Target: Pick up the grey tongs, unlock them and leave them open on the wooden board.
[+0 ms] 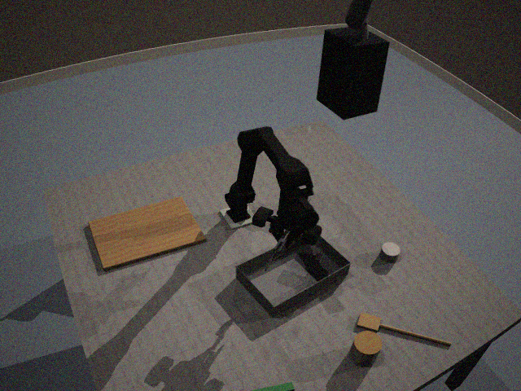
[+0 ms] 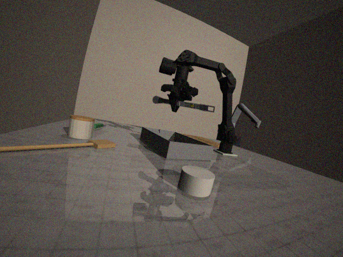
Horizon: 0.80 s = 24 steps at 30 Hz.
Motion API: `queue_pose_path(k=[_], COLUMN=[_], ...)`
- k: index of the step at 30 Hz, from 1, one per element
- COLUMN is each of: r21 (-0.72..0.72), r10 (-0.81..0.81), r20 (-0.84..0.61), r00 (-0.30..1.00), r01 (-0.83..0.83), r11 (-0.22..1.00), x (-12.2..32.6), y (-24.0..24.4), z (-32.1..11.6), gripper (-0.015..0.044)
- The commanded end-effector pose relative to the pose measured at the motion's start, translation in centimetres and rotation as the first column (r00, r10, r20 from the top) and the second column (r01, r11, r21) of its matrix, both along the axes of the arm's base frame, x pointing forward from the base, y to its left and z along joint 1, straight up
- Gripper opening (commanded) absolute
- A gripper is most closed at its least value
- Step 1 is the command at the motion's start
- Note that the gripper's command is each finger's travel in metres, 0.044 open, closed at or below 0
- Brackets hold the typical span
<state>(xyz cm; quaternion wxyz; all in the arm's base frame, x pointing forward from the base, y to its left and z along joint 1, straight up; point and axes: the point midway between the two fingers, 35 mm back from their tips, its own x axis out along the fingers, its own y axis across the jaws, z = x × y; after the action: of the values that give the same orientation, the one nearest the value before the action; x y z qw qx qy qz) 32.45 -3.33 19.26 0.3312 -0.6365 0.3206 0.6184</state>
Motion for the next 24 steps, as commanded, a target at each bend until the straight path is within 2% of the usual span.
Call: queue_pose_path(k=[1,12,24], r21=[0.004,0.015,0.025], r10=[-0.21,-0.628,-0.928], r20=[0.001,-0.003,-0.01], r00=[0.978,0.778,0.372], r01=[0.21,0.628,0.928], r11=[0.978,0.778,0.371], x=[-0.1,-0.6,-1.4], y=[-1.3,-4.0,-7.0], z=[0.0,0.0,0.1], gripper=[-0.015,-0.015,-0.015])
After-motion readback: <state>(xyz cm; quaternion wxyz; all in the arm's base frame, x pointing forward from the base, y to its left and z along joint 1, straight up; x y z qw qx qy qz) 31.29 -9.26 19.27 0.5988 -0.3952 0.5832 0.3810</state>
